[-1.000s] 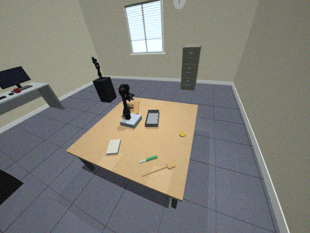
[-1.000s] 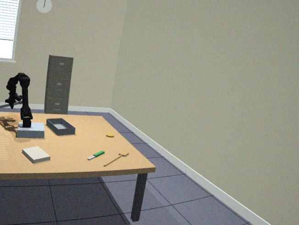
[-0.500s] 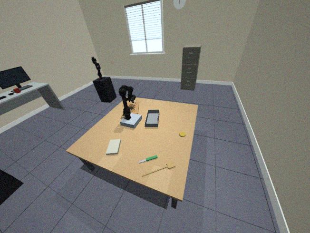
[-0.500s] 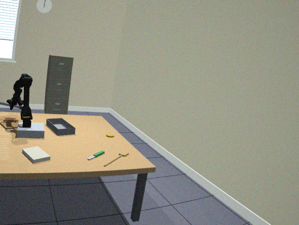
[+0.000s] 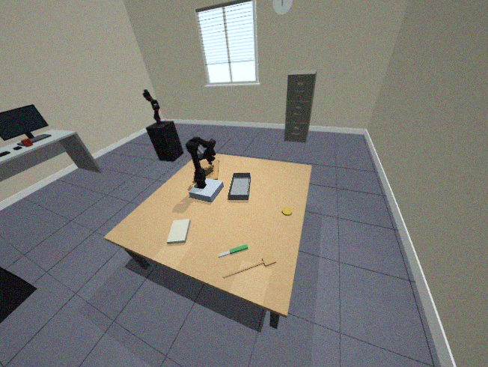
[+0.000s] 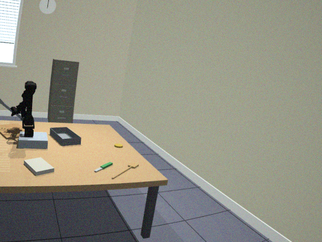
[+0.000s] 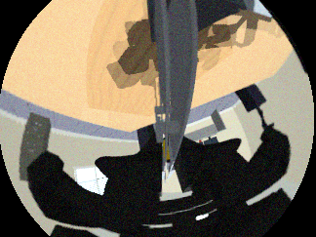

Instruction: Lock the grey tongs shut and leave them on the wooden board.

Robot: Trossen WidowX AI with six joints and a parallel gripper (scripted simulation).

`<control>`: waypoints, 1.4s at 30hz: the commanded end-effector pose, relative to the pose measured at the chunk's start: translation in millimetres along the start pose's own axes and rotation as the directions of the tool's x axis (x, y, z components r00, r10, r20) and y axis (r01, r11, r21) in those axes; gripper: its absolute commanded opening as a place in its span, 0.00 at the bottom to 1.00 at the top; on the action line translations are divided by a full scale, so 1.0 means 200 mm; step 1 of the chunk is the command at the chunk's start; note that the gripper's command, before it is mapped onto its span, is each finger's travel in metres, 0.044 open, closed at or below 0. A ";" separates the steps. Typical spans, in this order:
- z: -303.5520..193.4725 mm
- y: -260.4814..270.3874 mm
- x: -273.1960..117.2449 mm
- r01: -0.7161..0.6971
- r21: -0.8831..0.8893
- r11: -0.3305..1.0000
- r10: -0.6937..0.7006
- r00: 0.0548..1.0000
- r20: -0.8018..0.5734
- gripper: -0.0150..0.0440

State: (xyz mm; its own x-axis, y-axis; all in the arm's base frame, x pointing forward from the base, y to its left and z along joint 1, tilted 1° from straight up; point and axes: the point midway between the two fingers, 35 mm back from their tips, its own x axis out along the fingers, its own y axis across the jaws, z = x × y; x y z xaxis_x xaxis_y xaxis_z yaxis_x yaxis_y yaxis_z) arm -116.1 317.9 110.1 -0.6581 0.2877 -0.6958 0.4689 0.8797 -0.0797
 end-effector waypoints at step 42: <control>0.00 -0.07 -0.20 -0.033 -0.136 0.990 -0.028 0.907 -0.420 0.00</control>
State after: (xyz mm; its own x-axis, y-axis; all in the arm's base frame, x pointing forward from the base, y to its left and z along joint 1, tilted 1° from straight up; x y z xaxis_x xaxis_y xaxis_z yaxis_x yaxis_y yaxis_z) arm -95.6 294.0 137.1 -0.8527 0.3985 -0.3379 0.4131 0.9102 0.0310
